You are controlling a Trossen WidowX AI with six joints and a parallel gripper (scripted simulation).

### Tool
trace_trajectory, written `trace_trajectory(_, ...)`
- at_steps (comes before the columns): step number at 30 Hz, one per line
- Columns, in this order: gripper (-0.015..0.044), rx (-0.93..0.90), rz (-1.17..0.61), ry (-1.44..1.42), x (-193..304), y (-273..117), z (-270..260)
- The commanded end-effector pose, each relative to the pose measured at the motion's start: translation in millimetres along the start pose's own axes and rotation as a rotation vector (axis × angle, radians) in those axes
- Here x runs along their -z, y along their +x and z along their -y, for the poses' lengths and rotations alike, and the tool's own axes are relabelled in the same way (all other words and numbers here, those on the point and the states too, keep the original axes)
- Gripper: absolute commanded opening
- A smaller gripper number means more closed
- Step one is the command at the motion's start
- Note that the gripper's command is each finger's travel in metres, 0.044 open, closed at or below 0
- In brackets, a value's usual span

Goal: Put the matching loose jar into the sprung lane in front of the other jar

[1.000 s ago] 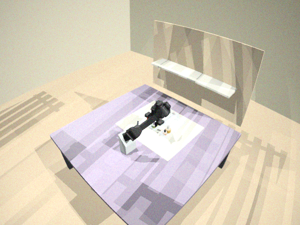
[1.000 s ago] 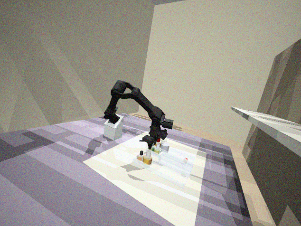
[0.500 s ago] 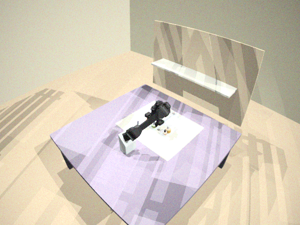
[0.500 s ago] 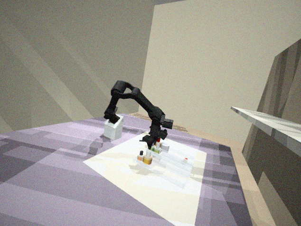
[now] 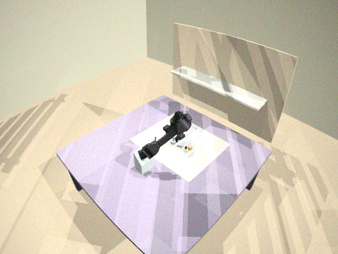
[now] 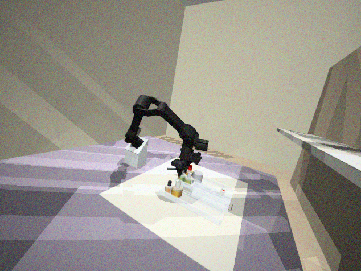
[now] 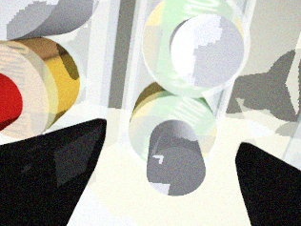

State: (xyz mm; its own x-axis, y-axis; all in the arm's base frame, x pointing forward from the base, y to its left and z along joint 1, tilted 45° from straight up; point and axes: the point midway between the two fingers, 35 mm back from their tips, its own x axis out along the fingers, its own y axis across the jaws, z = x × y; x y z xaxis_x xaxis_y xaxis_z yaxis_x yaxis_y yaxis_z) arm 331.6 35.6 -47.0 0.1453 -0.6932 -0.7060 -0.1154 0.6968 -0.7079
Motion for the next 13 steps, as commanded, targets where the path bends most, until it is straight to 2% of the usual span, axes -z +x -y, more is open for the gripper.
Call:
trace_trajectory(1, 0.0303, -0.006, -0.001, 0.008, 0, -4, 0)
trace_trajectory(13, 0.0303, -0.007, -0.002, 0.006, 35, -5, -2)
